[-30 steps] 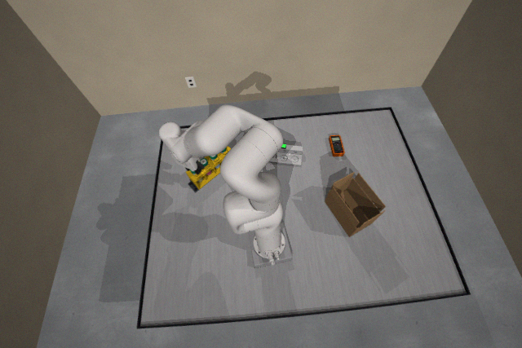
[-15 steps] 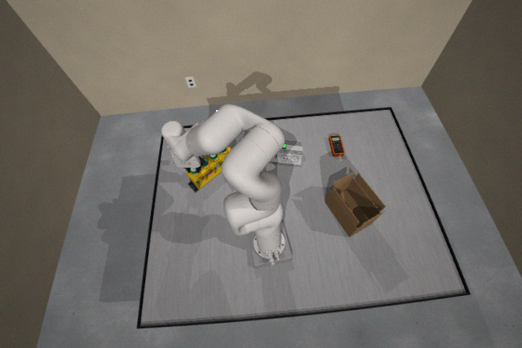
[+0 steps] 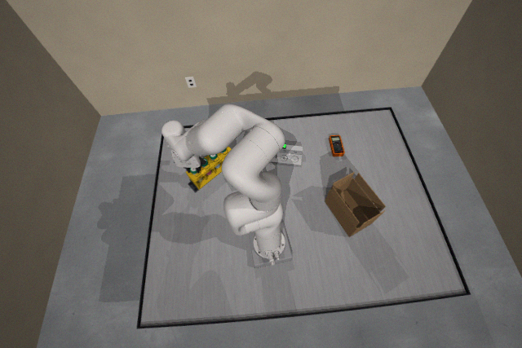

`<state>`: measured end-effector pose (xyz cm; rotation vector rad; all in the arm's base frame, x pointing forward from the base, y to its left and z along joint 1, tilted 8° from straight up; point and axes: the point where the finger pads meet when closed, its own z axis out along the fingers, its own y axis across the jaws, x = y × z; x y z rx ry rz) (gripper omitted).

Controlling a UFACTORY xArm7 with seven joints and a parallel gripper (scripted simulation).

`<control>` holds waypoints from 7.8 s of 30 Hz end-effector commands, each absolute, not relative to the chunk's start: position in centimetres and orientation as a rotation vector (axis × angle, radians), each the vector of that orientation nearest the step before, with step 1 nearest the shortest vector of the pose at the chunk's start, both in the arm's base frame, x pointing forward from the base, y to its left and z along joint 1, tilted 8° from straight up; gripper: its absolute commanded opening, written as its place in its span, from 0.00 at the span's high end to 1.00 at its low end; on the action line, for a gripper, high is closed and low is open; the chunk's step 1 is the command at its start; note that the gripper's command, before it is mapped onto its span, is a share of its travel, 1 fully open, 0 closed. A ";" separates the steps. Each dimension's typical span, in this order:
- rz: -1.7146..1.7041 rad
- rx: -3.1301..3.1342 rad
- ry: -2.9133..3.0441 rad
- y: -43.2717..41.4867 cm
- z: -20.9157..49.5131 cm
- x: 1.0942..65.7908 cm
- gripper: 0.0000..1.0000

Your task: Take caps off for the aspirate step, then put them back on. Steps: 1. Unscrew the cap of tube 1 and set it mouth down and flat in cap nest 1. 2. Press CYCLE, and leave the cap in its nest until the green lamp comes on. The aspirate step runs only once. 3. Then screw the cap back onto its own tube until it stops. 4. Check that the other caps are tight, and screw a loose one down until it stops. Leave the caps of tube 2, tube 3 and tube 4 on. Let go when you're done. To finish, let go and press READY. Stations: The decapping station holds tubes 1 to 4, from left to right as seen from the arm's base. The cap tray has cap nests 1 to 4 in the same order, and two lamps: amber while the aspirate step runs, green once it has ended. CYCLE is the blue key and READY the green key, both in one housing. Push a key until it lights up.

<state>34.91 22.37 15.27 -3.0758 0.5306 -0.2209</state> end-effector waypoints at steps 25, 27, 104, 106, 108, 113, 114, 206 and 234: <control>-0.171 -2.242 2.062 22.4 15.3 35.0 1.00; -0.164 -2.109 2.190 22.4 15.3 35.0 1.00; -0.226 -3.081 0.497 22.4 15.3 35.0 1.00; -0.226 -3.081 0.497 22.4 15.3 35.0 1.00; -0.226 -3.081 0.497 22.4 15.3 35.0 1.00; -0.224 -3.046 0.649 22.4 15.3 35.0 1.00; -0.223 -3.025 0.724 22.4 15.3 35.0 1.00; -0.224 -3.043 0.660 22.4 15.2 35.0 1.00; -0.202 -2.677 1.510 22.4 15.2 35.0 1.00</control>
